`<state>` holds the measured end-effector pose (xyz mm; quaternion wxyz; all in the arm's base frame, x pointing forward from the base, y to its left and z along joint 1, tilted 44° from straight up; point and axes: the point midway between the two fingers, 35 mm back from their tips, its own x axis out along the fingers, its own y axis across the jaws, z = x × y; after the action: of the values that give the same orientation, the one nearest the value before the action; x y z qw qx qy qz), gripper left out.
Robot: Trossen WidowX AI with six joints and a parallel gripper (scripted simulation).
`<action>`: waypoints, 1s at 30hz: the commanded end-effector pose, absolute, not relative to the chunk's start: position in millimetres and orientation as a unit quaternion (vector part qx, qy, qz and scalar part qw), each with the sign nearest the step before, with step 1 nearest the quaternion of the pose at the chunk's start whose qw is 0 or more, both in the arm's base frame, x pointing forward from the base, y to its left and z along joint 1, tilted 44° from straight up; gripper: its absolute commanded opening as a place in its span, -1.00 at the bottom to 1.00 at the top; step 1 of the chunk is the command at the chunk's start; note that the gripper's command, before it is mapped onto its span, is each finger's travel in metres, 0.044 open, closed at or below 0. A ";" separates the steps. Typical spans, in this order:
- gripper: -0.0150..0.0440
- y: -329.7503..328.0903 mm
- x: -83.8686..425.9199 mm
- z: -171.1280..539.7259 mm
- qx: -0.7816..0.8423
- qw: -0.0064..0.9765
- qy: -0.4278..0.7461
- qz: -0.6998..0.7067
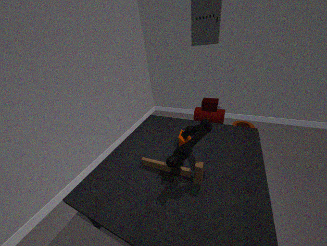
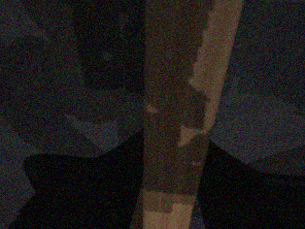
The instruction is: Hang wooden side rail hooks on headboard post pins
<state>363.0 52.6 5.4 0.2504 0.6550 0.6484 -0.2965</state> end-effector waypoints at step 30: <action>-0.49 47.2 368.7 11.6 0.659 0.259 0.643 -0.292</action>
<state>363.9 50.5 8.4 0.2508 0.6555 0.6480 -0.2958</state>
